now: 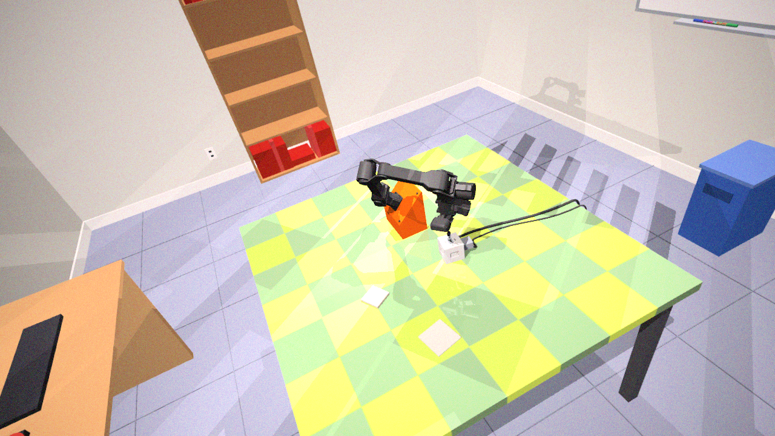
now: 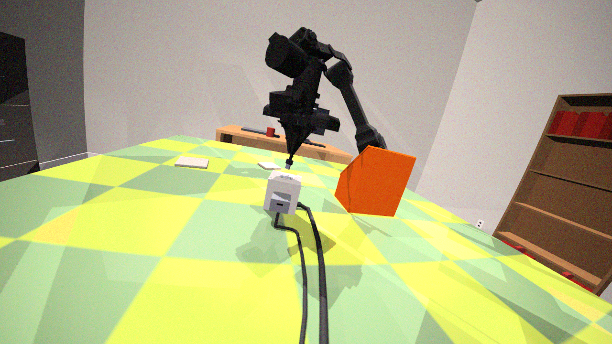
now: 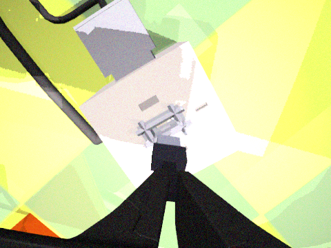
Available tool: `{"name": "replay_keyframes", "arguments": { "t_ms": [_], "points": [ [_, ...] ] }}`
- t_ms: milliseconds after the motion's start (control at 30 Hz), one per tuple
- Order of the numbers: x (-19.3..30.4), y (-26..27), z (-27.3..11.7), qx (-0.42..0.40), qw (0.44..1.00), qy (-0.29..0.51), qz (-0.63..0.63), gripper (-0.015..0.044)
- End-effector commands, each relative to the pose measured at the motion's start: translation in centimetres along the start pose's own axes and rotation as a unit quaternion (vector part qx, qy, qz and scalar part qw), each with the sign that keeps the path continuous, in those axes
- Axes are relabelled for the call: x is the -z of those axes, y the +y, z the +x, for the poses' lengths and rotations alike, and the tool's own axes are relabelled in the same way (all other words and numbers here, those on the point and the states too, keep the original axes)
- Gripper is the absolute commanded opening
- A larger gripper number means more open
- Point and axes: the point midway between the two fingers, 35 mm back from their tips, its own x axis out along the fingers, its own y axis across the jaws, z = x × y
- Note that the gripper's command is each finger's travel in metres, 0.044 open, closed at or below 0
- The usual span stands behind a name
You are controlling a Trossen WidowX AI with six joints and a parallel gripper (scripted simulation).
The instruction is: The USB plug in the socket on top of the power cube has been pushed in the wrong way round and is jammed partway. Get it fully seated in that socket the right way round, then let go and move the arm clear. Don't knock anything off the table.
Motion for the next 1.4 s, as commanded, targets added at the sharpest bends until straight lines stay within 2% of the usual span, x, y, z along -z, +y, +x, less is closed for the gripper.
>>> {"name": "replay_keyframes", "arguments": {
  "t_ms": [0,667,1367],
  "points": [
    [0.03,0.01,0.00,0.000,0.998,0.001,0.057,0.0000],
    [0.03,0.01,0.00,0.000,0.950,0.001,0.313,0.0000],
    [0.03,0.01,0.01,0.000,0.829,0.001,0.559,0.0000]
  ]
}}
